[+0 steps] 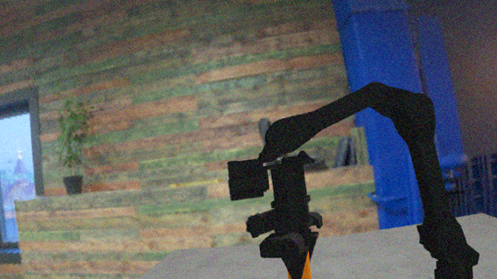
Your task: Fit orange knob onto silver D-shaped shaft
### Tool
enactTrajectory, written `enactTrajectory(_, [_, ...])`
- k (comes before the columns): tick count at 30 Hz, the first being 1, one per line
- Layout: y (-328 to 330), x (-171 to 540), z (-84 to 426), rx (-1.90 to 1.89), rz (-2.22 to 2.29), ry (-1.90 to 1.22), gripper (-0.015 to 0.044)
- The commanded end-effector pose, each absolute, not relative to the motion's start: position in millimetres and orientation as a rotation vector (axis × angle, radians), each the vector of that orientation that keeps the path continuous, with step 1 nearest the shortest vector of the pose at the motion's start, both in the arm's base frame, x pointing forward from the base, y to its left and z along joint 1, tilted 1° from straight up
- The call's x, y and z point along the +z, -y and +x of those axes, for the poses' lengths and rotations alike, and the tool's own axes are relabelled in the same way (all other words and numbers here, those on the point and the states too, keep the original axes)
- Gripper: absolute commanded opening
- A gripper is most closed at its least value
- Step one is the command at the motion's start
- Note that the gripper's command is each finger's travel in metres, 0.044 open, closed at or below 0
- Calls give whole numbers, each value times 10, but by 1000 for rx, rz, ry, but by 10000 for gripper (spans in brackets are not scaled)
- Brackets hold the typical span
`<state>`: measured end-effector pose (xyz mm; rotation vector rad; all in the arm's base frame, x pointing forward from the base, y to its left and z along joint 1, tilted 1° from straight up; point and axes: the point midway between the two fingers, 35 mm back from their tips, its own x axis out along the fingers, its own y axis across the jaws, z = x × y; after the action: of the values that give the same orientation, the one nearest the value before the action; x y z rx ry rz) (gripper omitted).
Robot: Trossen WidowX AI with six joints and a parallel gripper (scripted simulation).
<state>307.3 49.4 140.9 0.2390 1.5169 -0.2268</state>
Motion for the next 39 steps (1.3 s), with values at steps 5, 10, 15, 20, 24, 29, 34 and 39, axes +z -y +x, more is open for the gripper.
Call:
enactTrajectory(5, [-280,1345,3144,-222,238,-1515,0])
enactTrajectory(10, [-130,1302,3179,-222,236,-1515,0])
enactTrajectory(15, [22,1259,3206,-222,235,-1515,0])
enactTrajectory(20, [177,1215,3225,-223,234,-1515,0])
enactTrajectory(24, [302,1180,3234,-223,232,-1515,0])
enactTrajectory(29, [460,1136,3238,-223,231,-1515,0])
enactTrajectory(34, [619,1091,3234,-223,229,-1514,0])
enactTrajectory(39, [778,1047,3221,-223,228,-1514,0])
